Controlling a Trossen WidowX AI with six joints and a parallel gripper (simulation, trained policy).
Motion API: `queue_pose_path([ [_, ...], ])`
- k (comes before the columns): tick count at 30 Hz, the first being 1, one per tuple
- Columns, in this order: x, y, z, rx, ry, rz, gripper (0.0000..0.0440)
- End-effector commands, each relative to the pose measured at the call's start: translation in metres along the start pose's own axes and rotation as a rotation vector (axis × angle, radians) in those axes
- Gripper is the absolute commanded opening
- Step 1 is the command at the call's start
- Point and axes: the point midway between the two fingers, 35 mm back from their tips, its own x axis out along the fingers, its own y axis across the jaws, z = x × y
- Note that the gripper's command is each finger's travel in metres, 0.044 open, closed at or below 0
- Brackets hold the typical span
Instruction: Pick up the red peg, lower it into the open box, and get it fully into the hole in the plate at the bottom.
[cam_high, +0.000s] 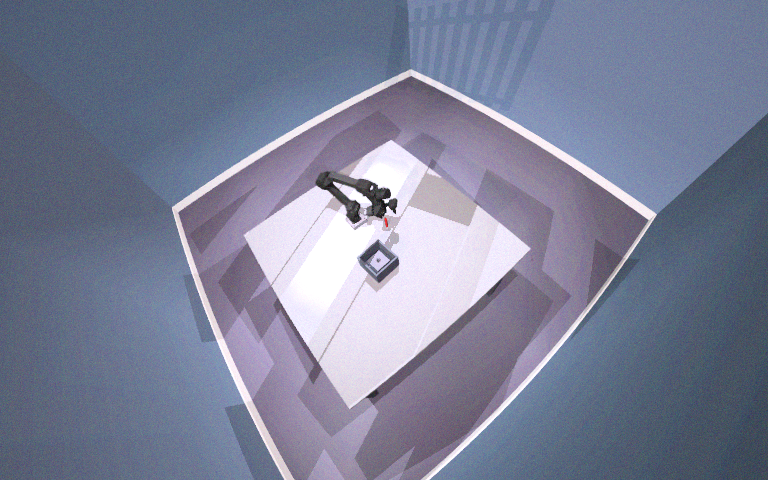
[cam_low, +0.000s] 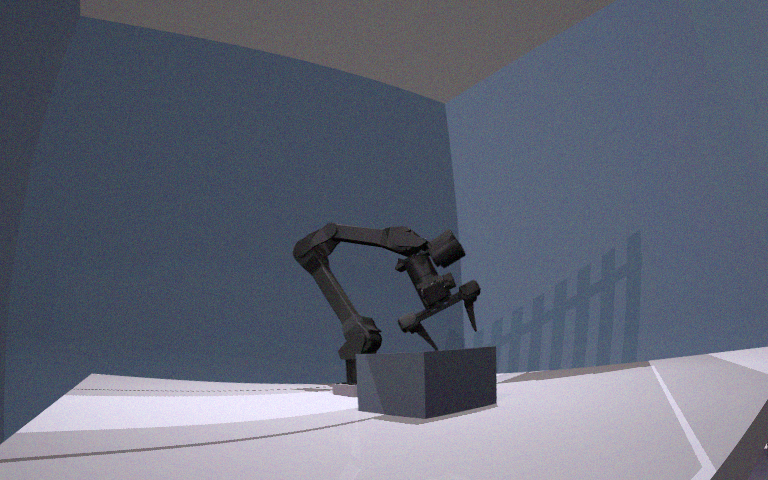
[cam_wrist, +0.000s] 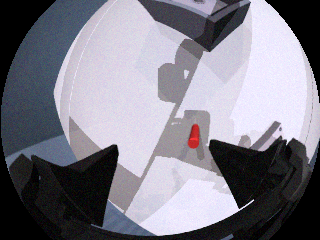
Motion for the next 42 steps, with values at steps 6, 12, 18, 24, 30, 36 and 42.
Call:
queue_pose_path([
  [6,0.026,-0.022,-0.001,0.121,-0.006,-0.134,0.044],
  [12,0.048,-0.032,-0.003,0.182,-0.012,-0.163,0.044],
  [18,0.067,-0.04,-0.005,0.233,-0.018,-0.168,0.0438],
  [24,0.077,-0.047,-0.008,0.283,-0.009,-0.185,0.0325],
  [30,0.078,-0.047,-0.009,0.307,0.025,-0.196,0.0171],
  [36,0.078,-0.047,-0.008,0.323,0.056,-0.21,0.0017],
  [42,0.066,-0.033,0.005,0.277,0.013,-0.176,0.0],
])
